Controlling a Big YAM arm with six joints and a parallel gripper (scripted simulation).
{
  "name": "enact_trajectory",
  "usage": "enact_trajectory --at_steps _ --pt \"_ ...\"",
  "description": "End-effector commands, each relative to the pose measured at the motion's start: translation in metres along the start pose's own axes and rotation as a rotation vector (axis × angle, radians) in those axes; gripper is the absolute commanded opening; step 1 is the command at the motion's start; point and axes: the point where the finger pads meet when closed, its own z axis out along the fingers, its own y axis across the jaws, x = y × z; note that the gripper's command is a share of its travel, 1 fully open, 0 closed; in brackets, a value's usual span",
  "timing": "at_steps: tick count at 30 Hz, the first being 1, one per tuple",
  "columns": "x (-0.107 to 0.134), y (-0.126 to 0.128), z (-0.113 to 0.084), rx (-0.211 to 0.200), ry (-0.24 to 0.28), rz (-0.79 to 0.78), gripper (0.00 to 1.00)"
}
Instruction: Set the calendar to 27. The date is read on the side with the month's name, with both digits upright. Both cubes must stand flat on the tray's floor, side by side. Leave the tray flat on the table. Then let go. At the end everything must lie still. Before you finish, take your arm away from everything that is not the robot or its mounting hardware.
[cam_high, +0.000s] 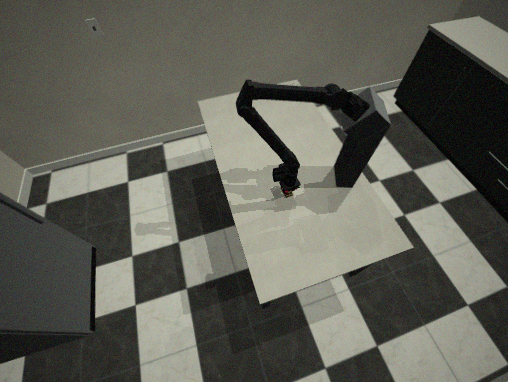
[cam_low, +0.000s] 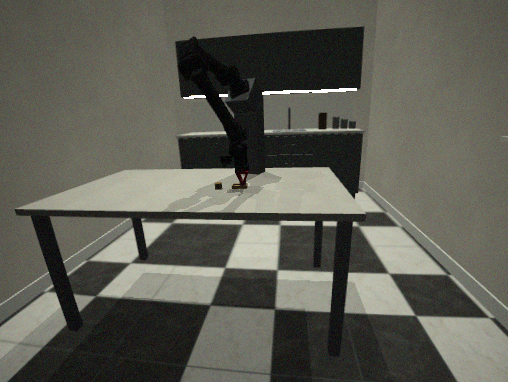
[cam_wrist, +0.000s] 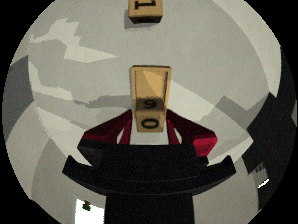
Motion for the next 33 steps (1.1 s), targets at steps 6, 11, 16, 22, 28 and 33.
enact_trajectory --at_steps 6,11,16,22,28,33 --pt "-0.0003 -0.0178 0.0002 0.025 0.002 -0.013 0.46" --pt "-0.0002 -0.0177 0.0001 0.025 0.003 -0.013 0.46" --pt "-0.0002 -0.0177 0.0001 0.025 0.003 -0.013 0.46" --pt "-0.0002 -0.0177 0.0001 0.025 0.003 -0.013 0.46" --pt "-0.0002 -0.0177 0.0001 0.025 0.003 -0.013 0.46" --pt "-0.0002 -0.0177 0.0001 0.025 0.003 -0.013 0.46"
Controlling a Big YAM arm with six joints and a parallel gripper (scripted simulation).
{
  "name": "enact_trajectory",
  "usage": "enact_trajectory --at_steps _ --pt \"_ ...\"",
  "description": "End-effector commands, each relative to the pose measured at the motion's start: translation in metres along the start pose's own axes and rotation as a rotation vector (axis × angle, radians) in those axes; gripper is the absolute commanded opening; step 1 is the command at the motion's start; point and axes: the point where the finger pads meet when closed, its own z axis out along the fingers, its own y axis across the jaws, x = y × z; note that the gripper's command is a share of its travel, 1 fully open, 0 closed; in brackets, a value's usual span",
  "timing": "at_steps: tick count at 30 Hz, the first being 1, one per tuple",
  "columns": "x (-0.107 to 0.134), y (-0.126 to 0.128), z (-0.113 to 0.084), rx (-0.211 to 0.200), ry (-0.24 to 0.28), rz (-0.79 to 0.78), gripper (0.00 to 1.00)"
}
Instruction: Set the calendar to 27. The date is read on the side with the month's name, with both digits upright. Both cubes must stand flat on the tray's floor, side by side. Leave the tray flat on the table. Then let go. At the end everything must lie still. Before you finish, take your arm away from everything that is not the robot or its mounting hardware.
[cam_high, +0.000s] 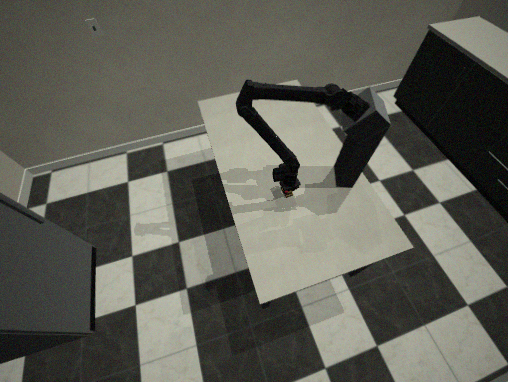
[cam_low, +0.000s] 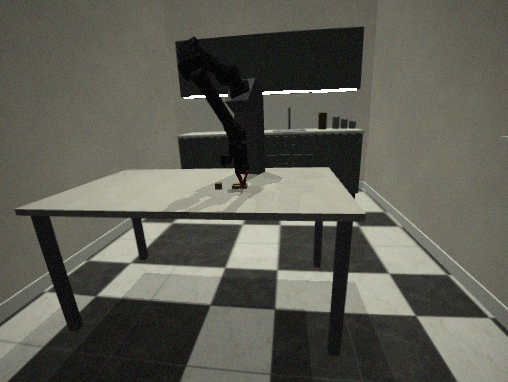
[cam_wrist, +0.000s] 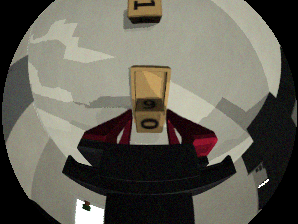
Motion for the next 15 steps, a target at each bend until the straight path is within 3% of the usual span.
enact_trajectory --at_steps 1,6,7,15 --pt "0.0 -0.0171 -0.0001 0.024 0.003 -0.013 0.46" --pt "0.0 -0.0171 -0.0001 0.024 0.003 -0.013 0.46" --pt "0.0 -0.0171 -0.0001 0.024 0.003 -0.013 0.27" --pt "0.0001 -0.0173 -0.0001 0.025 0.003 -0.013 0.27"
